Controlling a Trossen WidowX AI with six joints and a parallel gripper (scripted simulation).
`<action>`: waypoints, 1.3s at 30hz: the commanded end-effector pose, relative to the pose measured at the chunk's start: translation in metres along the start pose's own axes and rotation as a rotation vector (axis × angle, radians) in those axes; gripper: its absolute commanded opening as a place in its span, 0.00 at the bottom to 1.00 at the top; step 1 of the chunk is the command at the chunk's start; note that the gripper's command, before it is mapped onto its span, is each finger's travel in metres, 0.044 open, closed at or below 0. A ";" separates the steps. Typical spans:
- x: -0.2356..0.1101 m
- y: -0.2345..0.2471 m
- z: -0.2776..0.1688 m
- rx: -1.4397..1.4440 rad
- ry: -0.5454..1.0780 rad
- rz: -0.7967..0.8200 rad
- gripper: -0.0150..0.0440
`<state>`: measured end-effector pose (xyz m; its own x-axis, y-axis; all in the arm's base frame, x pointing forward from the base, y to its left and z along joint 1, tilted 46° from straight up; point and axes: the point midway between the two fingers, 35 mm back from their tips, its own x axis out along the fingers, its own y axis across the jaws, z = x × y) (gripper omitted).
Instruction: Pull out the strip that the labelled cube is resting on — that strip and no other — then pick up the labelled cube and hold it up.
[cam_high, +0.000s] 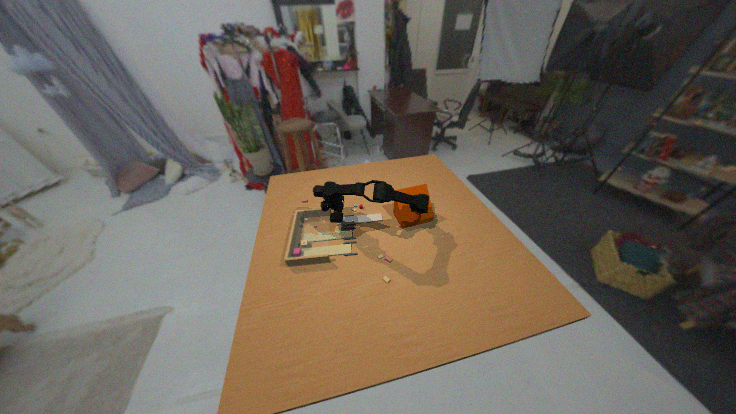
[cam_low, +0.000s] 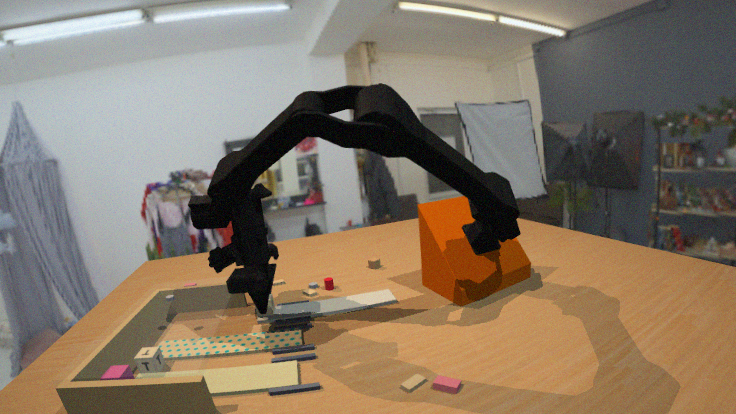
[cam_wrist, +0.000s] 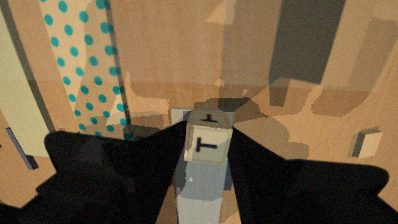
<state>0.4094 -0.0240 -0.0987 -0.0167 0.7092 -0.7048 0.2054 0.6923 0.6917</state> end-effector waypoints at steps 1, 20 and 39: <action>0.000 0.000 0.000 -0.001 0.000 0.000 0.49; -0.032 -0.002 -0.042 0.008 0.002 0.002 0.25; -0.043 -0.002 -0.100 0.011 0.005 0.003 0.25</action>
<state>0.3208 -0.0430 -0.0564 -0.0235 0.7158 -0.6980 0.2196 0.6848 0.6949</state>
